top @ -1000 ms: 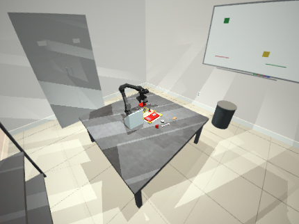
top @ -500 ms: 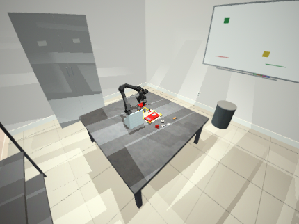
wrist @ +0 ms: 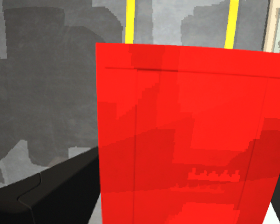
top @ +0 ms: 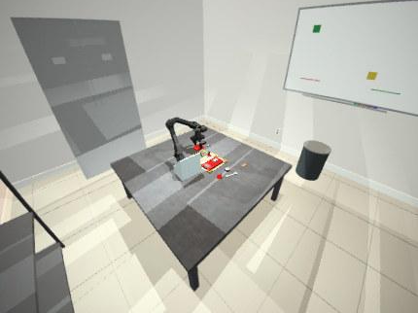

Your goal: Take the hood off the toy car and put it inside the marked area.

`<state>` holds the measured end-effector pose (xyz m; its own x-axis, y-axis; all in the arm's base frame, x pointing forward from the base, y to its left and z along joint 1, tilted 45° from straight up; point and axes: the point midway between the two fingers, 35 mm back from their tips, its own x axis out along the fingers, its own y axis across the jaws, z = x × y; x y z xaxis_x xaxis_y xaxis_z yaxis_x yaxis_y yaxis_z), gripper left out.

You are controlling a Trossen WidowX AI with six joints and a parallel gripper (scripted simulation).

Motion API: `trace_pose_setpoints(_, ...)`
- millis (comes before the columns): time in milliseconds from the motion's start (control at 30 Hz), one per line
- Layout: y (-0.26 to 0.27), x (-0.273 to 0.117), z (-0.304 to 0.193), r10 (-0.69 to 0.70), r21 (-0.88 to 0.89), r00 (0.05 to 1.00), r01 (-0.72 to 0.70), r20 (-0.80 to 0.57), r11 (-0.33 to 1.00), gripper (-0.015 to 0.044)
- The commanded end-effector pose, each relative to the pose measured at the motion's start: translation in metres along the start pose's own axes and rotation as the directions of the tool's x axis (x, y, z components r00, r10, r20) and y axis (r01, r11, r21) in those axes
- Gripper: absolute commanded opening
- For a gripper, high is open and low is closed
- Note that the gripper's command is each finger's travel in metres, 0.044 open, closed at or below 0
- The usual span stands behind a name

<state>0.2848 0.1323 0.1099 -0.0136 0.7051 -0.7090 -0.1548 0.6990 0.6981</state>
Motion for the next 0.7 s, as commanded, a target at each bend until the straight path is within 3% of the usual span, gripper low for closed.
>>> trace_pose_setpoints(0, -0.001, 0.004, 0.0, 0.0, 0.006, 1.0, 0.0, -0.001, 1.0, 0.0)
trace_pose_setpoints(667, -0.001, 0.018, 0.0, 0.0, 0.005, 1.0, 0.0, -0.001, 1.0, 0.0)
